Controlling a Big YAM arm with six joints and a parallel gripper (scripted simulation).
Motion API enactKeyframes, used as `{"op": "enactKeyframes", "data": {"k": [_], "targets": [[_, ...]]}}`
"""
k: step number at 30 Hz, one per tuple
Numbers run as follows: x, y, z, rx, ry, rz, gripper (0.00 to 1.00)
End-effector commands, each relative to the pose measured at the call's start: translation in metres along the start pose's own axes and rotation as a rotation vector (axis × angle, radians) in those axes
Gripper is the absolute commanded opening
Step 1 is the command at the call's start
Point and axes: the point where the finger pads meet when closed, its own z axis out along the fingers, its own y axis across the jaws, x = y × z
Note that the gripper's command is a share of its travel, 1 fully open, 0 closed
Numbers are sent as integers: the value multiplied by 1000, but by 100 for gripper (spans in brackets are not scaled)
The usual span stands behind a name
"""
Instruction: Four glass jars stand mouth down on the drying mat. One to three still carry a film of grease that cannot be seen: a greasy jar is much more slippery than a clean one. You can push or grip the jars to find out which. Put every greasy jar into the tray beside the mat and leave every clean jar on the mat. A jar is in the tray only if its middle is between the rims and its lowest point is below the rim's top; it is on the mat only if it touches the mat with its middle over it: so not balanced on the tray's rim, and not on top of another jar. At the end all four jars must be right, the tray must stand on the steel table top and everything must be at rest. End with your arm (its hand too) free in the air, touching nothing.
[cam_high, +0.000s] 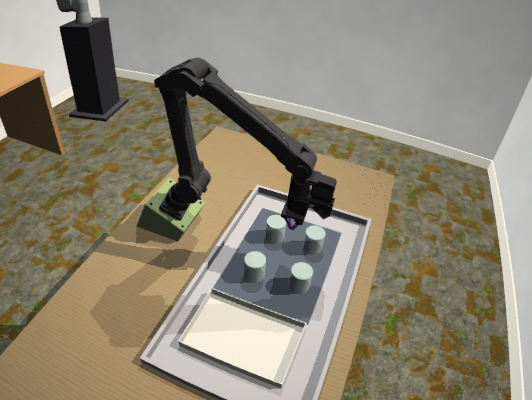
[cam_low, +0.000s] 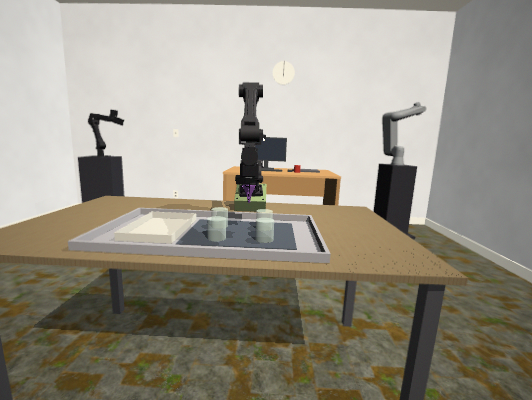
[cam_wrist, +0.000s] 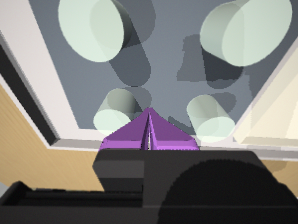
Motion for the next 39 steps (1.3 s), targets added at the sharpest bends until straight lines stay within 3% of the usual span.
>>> {"op": "enactKeyframes", "data": {"k": [1, 8, 39], "targets": [[-11, 18, -12, 1, -30, 73, 0], [-16, 67, -12, 1, -30, 73, 0], [-16, 67, -12, 1, -30, 73, 0]]}}
